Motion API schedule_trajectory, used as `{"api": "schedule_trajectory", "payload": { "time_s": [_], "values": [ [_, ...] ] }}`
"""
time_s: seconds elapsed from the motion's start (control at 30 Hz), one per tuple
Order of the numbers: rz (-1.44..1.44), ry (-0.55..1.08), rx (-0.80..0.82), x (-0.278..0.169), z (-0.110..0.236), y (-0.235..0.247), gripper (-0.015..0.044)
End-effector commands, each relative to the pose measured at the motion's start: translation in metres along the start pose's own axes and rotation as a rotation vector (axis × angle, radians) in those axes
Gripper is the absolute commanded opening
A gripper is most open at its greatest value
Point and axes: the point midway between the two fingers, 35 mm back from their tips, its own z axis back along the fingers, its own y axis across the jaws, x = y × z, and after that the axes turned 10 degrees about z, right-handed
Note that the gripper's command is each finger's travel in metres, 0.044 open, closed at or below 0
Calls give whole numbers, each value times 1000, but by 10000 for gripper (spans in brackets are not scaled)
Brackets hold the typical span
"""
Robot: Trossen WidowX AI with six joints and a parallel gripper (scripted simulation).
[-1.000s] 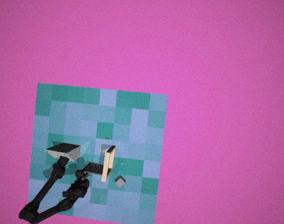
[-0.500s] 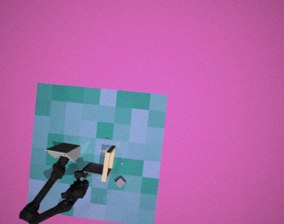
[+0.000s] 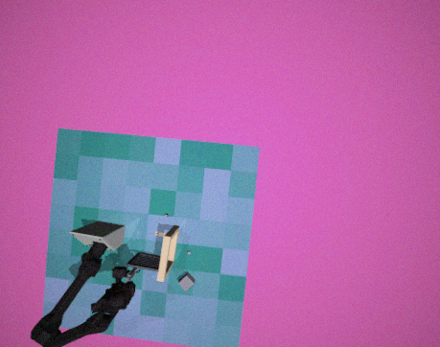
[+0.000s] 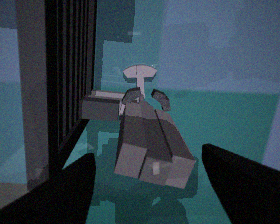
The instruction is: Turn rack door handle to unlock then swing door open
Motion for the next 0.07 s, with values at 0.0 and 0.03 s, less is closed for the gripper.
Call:
{"api": "schedule_trajectory", "payload": {
  "time_s": [0.0, 0.03],
  "values": [
    [-5, -3, 4, 1, 6, 0, 295],
    [-5, -3, 4, 1, 7, 0, 295]
  ]
}}
